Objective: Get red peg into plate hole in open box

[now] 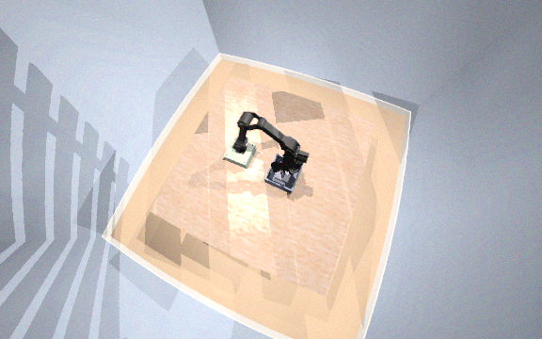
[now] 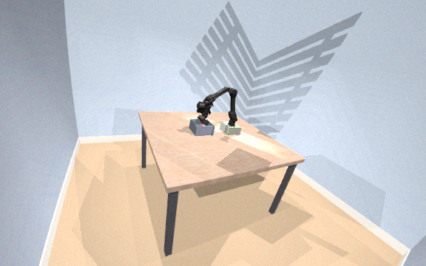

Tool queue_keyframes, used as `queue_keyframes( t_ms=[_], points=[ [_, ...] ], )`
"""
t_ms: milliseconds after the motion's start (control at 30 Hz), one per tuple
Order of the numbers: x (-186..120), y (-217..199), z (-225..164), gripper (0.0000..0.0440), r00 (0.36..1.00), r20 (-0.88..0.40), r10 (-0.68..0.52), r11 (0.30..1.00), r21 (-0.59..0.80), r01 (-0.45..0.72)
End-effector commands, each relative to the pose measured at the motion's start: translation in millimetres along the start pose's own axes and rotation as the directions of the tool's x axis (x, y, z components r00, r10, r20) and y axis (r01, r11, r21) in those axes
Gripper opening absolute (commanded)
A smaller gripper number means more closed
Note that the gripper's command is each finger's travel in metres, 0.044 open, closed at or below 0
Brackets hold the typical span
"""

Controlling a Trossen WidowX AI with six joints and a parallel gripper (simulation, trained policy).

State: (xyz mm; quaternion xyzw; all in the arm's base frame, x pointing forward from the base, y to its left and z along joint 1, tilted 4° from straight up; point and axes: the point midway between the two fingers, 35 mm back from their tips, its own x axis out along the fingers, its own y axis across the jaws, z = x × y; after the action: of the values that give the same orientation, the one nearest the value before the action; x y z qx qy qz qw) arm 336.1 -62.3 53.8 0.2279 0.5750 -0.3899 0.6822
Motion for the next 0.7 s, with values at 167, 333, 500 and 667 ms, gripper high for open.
queue_keyframes(
  t_ms=[167, 333, 500, 667],
  points=[
    [26.8, 3.6, 4.3, 0.0149, 0.998, -0.059, 0.013, 0.999, -0.050, -0.016],
    [29.2, 11.1, 14.9, 0.0243, 0.996, -0.081, 0.038, 0.996, -0.071, -0.044],
    [25.0, 24.1, 27.5, 0.0367, 0.991, -0.110, 0.074, 0.994, -0.070, -0.082],
    [16.5, 43.2, 41.2, 0.0440, 0.982, -0.128, 0.136, 0.987, -0.066, -0.145]
  ],
)
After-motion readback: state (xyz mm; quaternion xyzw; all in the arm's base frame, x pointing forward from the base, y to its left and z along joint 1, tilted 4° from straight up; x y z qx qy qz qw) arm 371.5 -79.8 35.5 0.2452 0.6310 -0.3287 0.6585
